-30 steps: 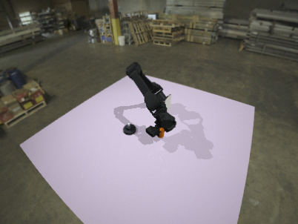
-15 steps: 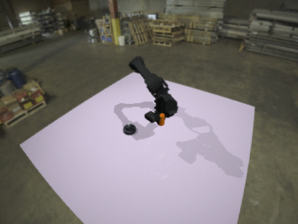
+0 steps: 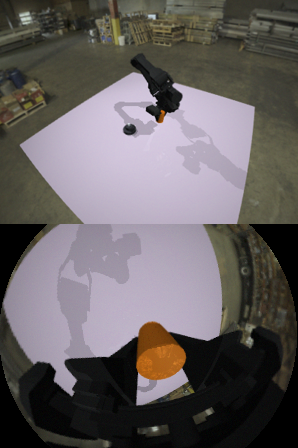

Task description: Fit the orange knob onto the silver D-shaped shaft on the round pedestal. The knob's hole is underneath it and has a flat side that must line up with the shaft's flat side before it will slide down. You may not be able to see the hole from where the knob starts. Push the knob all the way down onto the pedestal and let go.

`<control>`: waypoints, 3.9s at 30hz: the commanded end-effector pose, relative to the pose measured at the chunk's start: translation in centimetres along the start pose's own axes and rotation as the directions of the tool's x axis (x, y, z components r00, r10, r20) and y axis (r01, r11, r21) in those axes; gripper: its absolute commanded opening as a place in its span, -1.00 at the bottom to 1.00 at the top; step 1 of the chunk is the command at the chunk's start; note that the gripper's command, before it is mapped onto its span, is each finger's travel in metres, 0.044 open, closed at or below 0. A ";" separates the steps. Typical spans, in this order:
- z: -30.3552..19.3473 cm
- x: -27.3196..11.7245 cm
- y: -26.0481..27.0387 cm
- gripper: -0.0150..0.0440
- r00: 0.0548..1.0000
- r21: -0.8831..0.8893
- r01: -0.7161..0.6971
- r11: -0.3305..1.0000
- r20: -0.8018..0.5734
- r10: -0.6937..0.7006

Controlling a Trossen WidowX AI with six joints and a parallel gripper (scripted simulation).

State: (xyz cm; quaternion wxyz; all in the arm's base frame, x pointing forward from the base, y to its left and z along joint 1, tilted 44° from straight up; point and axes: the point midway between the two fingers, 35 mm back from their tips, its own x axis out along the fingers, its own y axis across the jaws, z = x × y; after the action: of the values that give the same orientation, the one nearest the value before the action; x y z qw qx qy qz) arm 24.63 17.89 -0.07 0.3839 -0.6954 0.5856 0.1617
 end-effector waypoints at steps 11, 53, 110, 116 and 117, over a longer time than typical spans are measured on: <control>-0.8 -3.4 -0.2 -0.49 0.946 0.005 0.323 0.946 0.008 -0.323; -1.9 -7.1 -0.4 -0.49 0.660 0.003 0.752 0.660 0.003 -0.752; -1.9 -1.1 -1.1 -0.49 0.982 0.005 0.188 0.982 0.008 -0.188; -1.9 0.1 -1.3 -0.49 0.998 0.004 0.054 0.999 0.007 -0.054; -1.9 0.3 -1.4 -0.49 1.000 0.004 0.028 1.000 0.007 -0.028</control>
State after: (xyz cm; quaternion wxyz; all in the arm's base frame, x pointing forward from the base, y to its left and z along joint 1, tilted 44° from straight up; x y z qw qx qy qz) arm 25.20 16.53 1.65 0.3925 -0.7213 0.5522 0.1437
